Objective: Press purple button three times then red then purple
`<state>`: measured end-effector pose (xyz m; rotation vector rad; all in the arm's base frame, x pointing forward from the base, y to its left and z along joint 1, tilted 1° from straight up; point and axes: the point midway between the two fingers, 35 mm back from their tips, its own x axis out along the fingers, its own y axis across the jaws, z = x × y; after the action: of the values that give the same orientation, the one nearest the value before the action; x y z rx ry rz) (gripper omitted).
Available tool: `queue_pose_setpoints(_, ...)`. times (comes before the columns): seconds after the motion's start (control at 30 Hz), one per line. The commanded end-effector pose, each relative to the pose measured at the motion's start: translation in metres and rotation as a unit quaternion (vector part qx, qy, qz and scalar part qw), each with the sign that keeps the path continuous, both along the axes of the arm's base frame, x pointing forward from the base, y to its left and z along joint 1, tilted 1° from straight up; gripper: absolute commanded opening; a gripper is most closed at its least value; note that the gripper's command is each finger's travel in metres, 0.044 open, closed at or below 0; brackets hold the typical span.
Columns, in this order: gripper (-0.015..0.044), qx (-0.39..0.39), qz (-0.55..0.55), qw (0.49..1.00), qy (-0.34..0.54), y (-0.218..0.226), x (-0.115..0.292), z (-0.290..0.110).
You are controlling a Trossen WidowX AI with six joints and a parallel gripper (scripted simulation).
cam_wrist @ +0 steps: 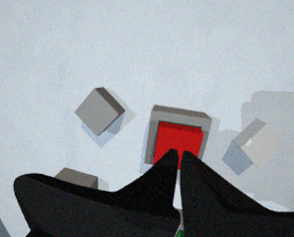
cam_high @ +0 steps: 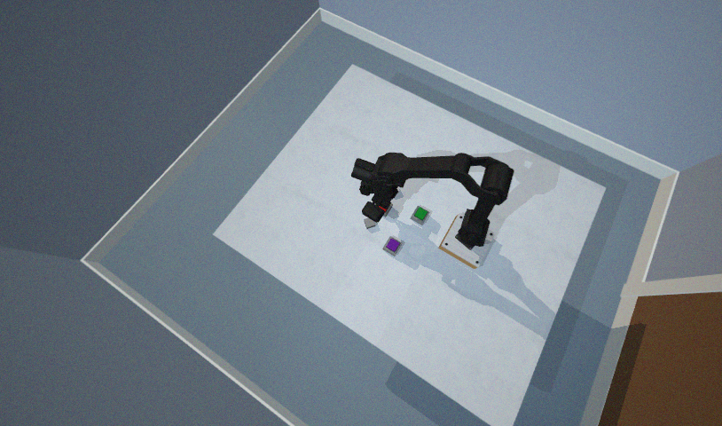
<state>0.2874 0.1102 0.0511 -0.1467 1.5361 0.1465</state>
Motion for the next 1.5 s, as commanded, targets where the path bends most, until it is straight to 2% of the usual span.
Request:
queue_pose_setpoints(0.0,0.0020,-0.002,0.003,1.000,0.006,-0.001,-0.003,-0.010)
queue_pose_setpoints(0.3,0.0020,-0.002,0.003,1.000,0.006,-0.001,-0.003,-0.023)
queue_pose_setpoints(1.07,0.0020,-0.002,0.003,1.000,0.006,-0.001,-0.003,-0.023)
queue_pose_setpoints(1.2,0.0020,-0.002,0.003,1.000,0.006,-0.001,-0.003,0.008)
queue_pose_setpoints(1.37,0.0020,-0.002,0.003,1.000,0.006,-0.001,-0.003,0.013)
queue_pose_setpoints(1.47,0.0020,-0.002,0.003,1.000,0.006,-0.001,-0.002,0.049)
